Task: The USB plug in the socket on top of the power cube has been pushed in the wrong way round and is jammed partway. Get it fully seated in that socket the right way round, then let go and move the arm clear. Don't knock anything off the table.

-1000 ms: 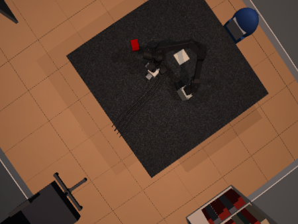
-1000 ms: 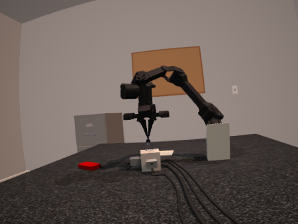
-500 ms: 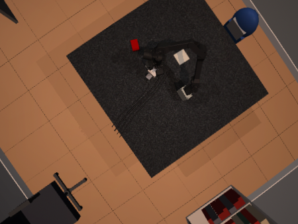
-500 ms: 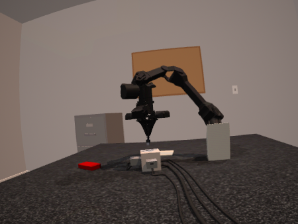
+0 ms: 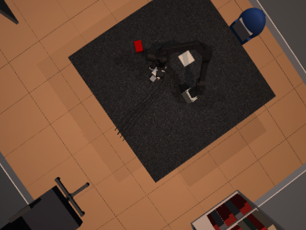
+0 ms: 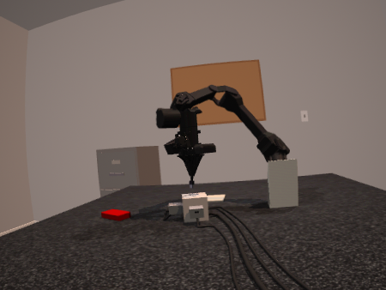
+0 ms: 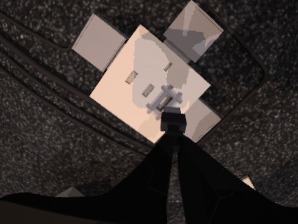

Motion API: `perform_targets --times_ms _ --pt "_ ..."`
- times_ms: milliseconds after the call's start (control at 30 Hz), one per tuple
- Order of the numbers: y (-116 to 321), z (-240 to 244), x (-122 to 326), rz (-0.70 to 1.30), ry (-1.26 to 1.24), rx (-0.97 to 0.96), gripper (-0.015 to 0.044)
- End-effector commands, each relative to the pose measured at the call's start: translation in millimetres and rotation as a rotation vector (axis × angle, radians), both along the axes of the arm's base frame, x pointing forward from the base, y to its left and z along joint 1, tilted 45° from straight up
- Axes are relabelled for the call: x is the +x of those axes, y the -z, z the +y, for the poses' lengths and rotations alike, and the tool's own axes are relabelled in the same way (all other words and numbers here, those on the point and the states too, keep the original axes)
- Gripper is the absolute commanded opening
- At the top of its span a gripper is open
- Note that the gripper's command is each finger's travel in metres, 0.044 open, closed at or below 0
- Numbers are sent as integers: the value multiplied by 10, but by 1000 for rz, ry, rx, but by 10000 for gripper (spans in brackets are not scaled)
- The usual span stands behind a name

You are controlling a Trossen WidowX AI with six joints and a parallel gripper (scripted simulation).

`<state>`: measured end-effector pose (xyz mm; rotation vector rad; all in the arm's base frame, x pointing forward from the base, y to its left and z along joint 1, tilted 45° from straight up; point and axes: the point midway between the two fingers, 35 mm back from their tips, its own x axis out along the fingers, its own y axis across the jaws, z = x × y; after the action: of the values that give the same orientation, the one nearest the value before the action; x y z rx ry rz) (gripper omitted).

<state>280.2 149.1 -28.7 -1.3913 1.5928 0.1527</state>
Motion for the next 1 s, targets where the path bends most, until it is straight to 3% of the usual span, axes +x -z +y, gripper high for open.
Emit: perform_targets --times_ms 0,967 --pt "2 -4 -1 -64 68 12 0" --pt "3 -4 -1 -588 608 113 0"
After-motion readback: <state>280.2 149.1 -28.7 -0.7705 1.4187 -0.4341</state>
